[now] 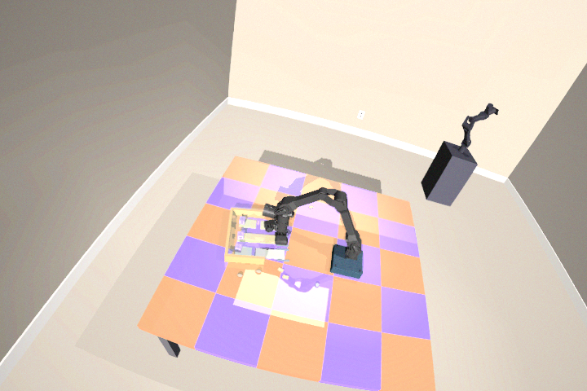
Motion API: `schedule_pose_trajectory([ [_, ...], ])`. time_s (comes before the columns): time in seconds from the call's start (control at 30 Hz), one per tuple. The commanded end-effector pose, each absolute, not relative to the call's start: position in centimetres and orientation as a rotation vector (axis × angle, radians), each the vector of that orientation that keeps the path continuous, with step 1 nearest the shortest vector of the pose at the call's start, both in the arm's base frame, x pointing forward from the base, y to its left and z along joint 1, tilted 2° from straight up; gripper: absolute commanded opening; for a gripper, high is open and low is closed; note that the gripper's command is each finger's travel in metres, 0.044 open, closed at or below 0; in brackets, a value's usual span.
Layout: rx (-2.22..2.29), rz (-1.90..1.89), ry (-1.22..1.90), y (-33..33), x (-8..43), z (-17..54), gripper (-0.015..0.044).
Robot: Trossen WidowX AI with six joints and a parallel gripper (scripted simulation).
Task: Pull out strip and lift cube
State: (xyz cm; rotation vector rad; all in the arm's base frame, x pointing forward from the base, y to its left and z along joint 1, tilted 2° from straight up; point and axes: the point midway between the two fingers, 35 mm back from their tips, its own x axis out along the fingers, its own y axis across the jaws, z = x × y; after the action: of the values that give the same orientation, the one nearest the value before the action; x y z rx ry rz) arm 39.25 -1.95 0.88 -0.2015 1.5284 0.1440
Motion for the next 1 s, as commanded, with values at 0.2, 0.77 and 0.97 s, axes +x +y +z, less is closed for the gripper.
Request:
schedule_pose_trajectory([
  [0.2,-0.202,0.153,1.526,-1.88,39.28,0.74,0.0000],
  [0.77,-0.203,0.153,1.526,-1.88,39.29,0.57,0.0000],
  [0.97,-0.203,0.153,1.526,-1.88,39.29,0.51,0.0000],
])
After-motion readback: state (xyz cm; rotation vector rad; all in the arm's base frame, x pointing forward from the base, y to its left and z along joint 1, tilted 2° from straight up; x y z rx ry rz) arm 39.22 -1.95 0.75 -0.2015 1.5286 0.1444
